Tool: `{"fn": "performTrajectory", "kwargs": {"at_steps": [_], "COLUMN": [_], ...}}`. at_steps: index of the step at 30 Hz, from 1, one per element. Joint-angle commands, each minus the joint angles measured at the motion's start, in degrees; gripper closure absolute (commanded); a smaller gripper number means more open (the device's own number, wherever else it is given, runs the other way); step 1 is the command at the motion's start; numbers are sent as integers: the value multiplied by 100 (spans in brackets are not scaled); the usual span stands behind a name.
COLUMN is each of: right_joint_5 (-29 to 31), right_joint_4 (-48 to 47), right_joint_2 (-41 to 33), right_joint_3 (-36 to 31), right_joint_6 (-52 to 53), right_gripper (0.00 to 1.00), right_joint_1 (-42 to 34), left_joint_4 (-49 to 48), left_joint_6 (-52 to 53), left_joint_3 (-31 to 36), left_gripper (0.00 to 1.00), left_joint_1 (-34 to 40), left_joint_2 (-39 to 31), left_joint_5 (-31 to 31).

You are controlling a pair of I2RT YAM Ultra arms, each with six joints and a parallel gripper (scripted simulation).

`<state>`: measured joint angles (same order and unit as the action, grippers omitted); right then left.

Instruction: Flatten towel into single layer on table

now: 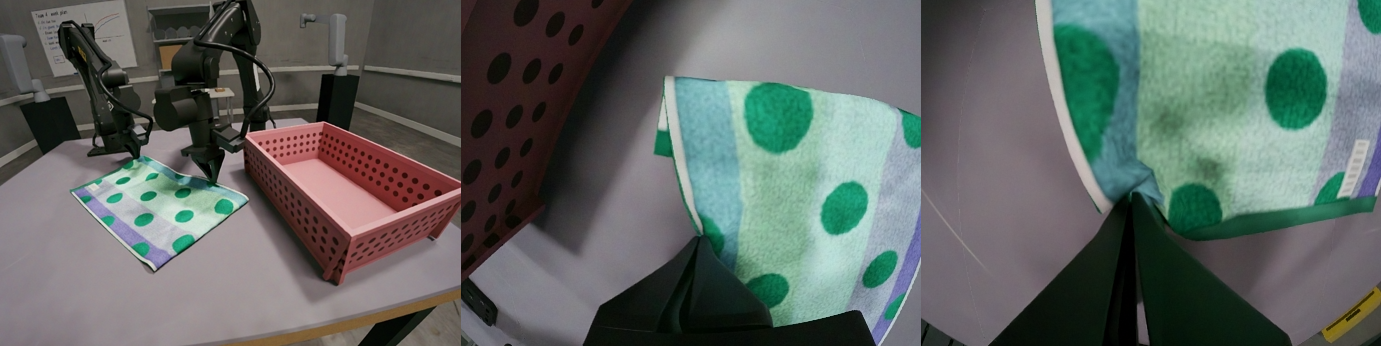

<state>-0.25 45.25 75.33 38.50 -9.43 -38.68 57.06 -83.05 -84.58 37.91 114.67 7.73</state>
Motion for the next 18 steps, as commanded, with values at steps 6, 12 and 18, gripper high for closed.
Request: {"fn": "performTrajectory", "kwargs": {"at_steps": [6, 12, 18], "right_joint_5": [-50, -49, -78], "right_joint_4": [45, 45, 343], "right_joint_2": [-148, -148, -429], "right_joint_3": [169, 169, 205], "right_joint_6": [28, 28, -170], "right_gripper": [100, 100, 100], "right_joint_1": [-22, -22, 225], "left_joint_4": [166, 166, 109], "left_joint_6": [-47, -48, 235], "left_joint_3": [-159, -159, -293], "left_gripper": [100, 100, 100], "left_joint_1": [96, 96, 158], "left_joint_2": [-17, -16, 148], "left_joint_5": [43, 43, 123]}}
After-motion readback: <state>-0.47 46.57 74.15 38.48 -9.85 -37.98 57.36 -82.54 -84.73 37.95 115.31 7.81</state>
